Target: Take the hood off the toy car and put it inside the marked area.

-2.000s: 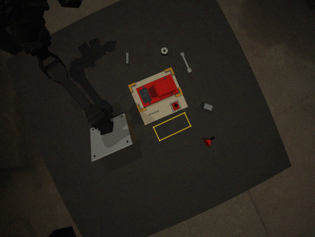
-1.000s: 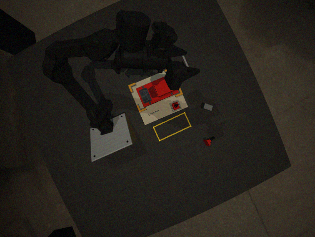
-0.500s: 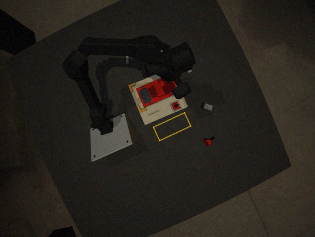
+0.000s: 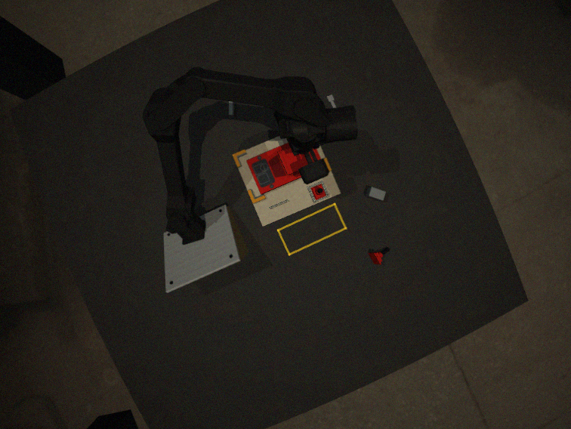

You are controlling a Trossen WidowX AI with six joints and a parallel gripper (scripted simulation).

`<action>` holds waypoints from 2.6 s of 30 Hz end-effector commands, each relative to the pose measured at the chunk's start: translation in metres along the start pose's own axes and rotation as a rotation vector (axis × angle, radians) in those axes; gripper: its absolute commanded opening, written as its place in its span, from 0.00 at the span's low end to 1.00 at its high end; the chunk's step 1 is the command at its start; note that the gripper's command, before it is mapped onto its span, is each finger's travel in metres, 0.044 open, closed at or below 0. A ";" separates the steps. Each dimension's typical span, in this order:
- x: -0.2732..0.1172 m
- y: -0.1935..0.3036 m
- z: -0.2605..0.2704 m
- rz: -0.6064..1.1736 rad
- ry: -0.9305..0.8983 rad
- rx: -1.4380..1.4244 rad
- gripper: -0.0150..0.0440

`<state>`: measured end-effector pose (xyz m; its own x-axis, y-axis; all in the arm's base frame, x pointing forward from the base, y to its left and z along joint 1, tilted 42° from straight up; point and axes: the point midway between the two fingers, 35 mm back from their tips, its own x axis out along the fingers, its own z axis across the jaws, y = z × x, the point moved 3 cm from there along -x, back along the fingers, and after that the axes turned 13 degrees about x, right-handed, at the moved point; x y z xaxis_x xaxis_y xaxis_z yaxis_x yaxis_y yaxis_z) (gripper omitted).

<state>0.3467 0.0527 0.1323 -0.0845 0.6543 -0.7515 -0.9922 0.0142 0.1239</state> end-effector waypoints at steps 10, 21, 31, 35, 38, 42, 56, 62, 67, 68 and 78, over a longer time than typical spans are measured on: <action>0.012 0.001 -0.001 0.015 -0.006 0.003 1.00; 0.020 0.000 -0.001 0.015 -0.006 0.003 1.00; 0.028 0.000 -0.002 0.014 -0.006 0.003 1.00; 0.031 0.000 -0.002 0.014 -0.006 0.003 1.00; 0.033 0.001 -0.002 0.014 -0.006 0.003 1.00; 0.036 0.001 -0.002 0.015 -0.006 0.002 1.00; 0.047 0.001 -0.002 0.015 -0.007 0.002 1.00; 0.051 0.002 -0.003 0.015 -0.007 0.002 1.00; 0.055 0.002 -0.003 0.015 -0.008 0.002 1.00; 0.055 0.002 -0.003 0.015 -0.008 0.002 1.00; 0.058 0.002 -0.003 0.015 -0.008 0.002 1.00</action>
<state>0.3403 0.0874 0.0896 -0.0944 0.6573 -0.7477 -0.9918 0.0030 0.1278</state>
